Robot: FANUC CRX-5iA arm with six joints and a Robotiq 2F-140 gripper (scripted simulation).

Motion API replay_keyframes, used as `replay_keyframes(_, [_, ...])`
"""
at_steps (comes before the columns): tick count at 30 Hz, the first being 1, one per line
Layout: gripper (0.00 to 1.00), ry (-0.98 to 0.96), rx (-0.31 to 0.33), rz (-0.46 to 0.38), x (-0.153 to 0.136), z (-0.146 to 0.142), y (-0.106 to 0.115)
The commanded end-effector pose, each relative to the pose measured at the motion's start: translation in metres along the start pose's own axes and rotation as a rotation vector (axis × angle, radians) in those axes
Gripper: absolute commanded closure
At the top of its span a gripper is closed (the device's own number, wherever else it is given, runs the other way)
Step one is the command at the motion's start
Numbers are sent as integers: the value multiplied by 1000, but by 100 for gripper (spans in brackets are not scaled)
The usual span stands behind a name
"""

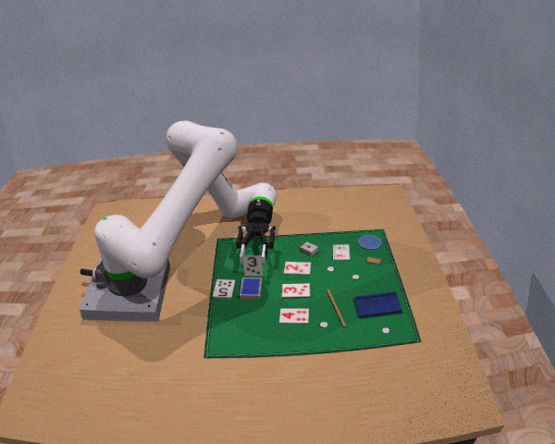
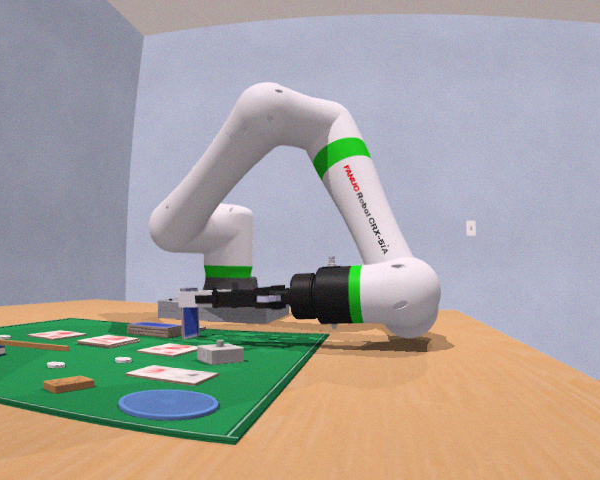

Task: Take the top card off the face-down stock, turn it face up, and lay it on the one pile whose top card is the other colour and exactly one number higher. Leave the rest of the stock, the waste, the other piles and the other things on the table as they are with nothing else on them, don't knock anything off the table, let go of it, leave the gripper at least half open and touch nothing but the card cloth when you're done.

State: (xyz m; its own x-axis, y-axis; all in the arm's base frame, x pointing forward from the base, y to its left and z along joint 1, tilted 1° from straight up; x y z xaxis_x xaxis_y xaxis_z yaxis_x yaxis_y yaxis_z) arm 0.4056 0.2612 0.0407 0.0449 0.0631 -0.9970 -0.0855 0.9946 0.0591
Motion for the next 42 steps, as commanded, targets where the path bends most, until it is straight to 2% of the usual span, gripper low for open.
replay_keyframes(1, [57, 0, 0, 1, 0, 0, 0])
replay_keyframes(42, [57, 0, 0, 1, 1, 0, 12])
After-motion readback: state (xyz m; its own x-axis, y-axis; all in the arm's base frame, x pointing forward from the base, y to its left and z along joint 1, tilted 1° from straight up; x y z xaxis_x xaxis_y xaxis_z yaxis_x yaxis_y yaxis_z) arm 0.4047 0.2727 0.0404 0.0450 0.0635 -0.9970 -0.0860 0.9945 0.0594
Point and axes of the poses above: the point where the finger pads meet when closed, its own y axis back along the fingers, its own z axis across the jaws, x = y × z, the point moved 9 cm from there along y, back along the fingers, and after that the axes turned 2 degrees about -y, right-handed, at the moved point
